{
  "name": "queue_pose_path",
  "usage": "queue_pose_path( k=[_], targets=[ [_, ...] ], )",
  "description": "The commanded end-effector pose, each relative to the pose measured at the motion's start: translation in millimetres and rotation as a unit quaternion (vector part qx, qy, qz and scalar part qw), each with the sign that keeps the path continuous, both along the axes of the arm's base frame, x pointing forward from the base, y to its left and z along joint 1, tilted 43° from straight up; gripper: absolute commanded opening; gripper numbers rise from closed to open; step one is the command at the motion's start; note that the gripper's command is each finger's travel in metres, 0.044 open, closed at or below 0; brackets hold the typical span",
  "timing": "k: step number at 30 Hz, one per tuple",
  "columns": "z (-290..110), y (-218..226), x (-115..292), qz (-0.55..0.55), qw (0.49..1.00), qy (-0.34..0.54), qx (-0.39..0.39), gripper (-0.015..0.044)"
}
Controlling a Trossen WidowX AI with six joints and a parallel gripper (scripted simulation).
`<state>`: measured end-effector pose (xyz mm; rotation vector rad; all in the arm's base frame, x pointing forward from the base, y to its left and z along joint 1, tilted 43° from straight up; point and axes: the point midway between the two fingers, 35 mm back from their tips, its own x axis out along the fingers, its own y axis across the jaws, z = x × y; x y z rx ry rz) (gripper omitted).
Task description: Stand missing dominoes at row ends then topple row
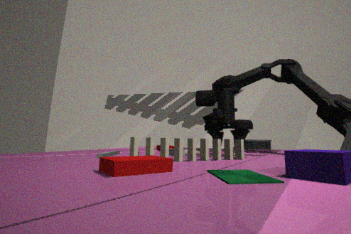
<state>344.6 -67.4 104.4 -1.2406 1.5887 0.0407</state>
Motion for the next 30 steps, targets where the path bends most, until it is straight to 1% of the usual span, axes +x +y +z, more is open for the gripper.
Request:
queue_pose_path(
  k=[1,5,21,30],
  targets=[
    [-2.9,-2.6,-0.4,0.002,1.0,0.003,-0.003,0.044],
    [-2.9,-2.6,-0.4,0.002,1.0,0.003,-0.003,0.044],
    [-2.9,-2.6,-0.4,0.002,1.0,0.003,-0.003,0.0026],
    [-1.4,-1.1,-0.8,0.002,1.0,0.003,-0.003,0.0026]
  ],
)
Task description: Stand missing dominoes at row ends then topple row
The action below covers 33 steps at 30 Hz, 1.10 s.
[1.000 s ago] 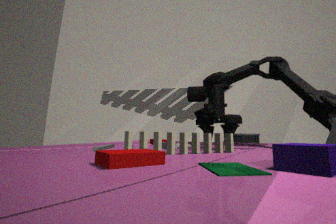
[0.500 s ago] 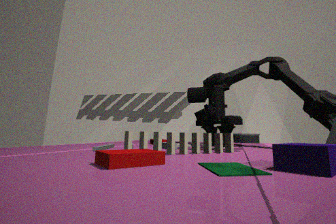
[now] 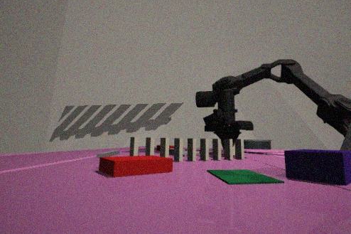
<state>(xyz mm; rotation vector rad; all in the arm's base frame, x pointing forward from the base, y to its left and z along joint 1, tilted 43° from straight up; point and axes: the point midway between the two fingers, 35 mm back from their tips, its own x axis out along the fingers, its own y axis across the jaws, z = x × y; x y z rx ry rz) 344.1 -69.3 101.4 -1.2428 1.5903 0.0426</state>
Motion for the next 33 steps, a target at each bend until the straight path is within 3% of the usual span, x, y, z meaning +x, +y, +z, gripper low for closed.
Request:
queue_pose_path(
  k=[1,11,17,27,33],
  targets=[
    [6,5,-1,0.002,1.0,0.002,-0.003,0.0026],
    [83,75,-20,0.002,1.0,0.003,0.0,0.0026],
    [88,70,-26,-0.013,1.0,-0.01,0.002,0.0026],
    [130,8,-129,-0.209,0.959,-0.191,0.029,0.0026],
    [130,7,-131,-0.212,0.957,-0.194,0.029,0.0026]
  ],
)
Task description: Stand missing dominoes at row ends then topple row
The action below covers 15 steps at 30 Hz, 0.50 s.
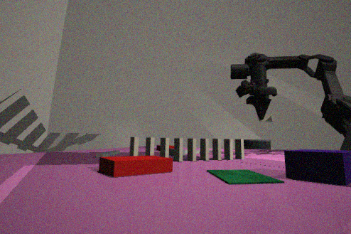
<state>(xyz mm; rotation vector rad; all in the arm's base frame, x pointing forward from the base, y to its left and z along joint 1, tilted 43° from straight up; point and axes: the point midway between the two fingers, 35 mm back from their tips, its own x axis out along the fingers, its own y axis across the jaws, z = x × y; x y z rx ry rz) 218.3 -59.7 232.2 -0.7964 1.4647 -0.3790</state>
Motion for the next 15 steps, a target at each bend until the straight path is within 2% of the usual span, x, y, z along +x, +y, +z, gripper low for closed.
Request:
queue_pose_path(
  k=[1,15],
  targets=[
    [-1,-3,-6,-0.011,1.0,-0.006,-0.001,0.0026],
    [-37,-8,-22,-0.022,0.99,0.018,0.139,0.0026]
  ],
)
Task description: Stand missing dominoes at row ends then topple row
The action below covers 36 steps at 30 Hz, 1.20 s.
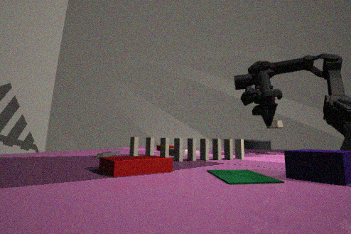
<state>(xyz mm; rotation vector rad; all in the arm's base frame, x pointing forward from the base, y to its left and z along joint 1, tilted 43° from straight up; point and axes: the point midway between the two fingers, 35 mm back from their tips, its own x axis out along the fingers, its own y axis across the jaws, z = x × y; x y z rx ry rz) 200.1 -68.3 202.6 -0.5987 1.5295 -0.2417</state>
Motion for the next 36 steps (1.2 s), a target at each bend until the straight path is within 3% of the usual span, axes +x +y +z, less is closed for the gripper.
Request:
queue_pose_path(
  k=[1,20,36],
  targets=[
    [-10,0,-4,0.003,0.999,-0.001,0.043,0.0026],
    [-39,3,-7,0.04,0.975,-0.064,0.211,0.0026],
    [-44,2,-1,0.104,0.935,-0.175,0.289,0.0026]
  ],
)
